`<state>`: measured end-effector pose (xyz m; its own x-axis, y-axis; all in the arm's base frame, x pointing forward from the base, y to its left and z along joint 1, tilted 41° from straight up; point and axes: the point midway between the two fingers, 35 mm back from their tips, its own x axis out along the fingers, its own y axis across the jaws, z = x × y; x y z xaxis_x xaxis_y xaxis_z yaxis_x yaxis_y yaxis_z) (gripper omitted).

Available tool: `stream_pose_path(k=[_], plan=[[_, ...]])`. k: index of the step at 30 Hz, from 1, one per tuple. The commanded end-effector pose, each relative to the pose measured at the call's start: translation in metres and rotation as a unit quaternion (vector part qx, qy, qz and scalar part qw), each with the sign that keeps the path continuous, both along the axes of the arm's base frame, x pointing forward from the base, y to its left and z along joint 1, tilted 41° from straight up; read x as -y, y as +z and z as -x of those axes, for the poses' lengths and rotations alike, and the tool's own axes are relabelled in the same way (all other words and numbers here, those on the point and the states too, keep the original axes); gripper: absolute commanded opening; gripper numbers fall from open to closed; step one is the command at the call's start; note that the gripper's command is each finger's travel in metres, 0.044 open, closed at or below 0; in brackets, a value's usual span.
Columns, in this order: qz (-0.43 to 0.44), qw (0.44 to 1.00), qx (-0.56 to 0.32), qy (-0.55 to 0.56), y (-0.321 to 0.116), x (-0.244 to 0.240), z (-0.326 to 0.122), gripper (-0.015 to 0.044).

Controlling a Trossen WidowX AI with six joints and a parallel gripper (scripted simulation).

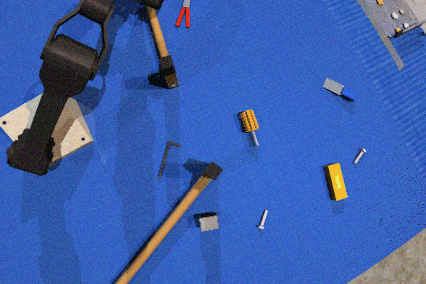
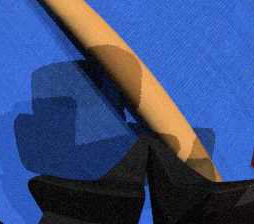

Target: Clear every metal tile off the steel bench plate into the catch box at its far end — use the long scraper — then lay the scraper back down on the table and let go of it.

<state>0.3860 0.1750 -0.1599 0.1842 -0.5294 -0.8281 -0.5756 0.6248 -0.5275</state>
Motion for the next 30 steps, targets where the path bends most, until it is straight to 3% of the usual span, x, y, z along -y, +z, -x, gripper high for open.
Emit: stream_pose_path(k=[1,30], plan=[[0.001,1.0,0.003,0.001,0.001,0.0,-0.007,0.0],[0.002,1.0,0.004,0.001,0.005,0.005,-0.035,0.0]])
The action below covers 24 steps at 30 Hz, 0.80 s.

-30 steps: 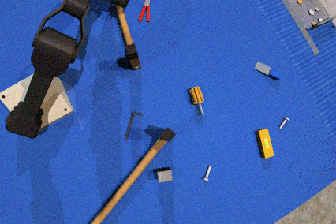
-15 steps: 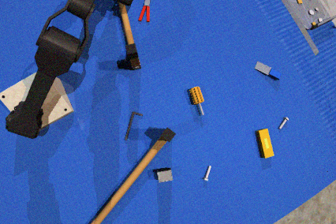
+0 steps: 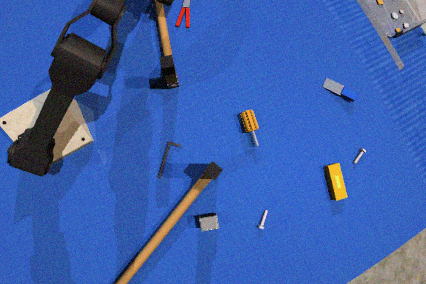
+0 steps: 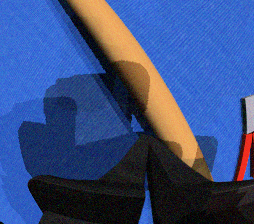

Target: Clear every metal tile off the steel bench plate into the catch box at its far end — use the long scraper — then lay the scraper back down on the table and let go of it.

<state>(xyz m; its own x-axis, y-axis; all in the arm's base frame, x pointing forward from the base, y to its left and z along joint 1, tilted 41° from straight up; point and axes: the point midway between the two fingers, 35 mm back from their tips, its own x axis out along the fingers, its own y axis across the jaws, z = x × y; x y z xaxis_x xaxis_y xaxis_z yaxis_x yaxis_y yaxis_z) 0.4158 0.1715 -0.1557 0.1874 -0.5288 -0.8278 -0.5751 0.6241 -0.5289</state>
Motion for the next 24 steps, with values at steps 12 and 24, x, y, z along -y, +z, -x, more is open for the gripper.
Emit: stream_pose_path(k=[12,24], plan=[[0.002,1.0,0.003,0.0,0.003,0.005,-0.017,0.0],[0.003,1.0,0.003,0.0,0.006,0.009,-0.028,0.0]])
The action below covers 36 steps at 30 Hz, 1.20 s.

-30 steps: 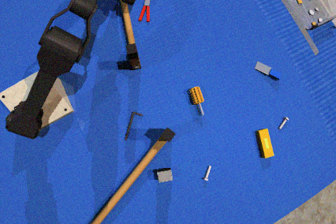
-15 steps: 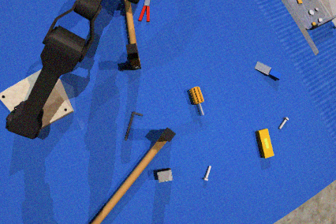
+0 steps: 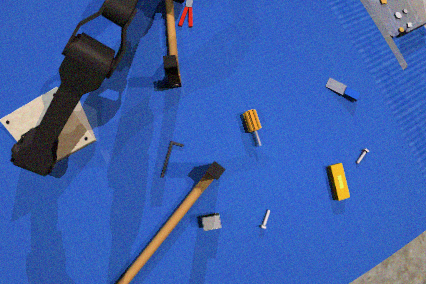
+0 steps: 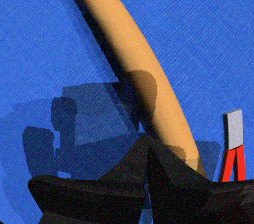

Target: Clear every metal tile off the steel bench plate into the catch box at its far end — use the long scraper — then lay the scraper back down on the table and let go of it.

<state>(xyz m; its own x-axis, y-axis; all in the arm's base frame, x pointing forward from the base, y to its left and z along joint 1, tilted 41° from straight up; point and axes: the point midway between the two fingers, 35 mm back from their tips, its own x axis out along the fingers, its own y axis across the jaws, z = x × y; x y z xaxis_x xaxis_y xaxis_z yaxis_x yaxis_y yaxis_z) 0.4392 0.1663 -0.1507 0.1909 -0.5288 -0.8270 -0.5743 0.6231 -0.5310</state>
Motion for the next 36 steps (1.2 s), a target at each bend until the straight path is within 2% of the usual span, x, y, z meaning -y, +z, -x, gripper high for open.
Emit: stream_pose_path(k=[1,11,36], plan=[[0.003,1.0,0.002,0.0,0.001,0.004,-0.006,0.0],[0.003,1.0,0.002,0.0,0.003,0.007,-0.015,0.0],[-0.008,1.0,0.016,0.003,0.059,-0.047,-0.004,0.0]])
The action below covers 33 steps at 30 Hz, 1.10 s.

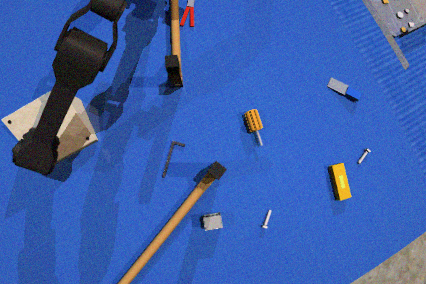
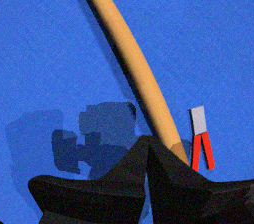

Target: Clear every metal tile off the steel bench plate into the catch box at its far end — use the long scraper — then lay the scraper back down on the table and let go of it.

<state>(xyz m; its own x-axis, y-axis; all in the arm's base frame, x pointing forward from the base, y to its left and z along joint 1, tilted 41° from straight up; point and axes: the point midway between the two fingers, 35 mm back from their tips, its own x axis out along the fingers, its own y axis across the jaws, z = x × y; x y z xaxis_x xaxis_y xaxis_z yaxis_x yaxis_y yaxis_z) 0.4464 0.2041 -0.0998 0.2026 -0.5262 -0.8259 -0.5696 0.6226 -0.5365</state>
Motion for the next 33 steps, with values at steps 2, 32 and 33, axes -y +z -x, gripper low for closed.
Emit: stream_pose_path(k=[2,32,33], plan=[[-0.012,1.0,0.018,0.003,0.014,-0.016,0.006,0.0],[-0.058,0.994,0.09,0.016,0.045,-0.057,0.035,0.0],[-0.058,0.994,0.09,0.016,0.043,-0.055,0.034,0.0]])
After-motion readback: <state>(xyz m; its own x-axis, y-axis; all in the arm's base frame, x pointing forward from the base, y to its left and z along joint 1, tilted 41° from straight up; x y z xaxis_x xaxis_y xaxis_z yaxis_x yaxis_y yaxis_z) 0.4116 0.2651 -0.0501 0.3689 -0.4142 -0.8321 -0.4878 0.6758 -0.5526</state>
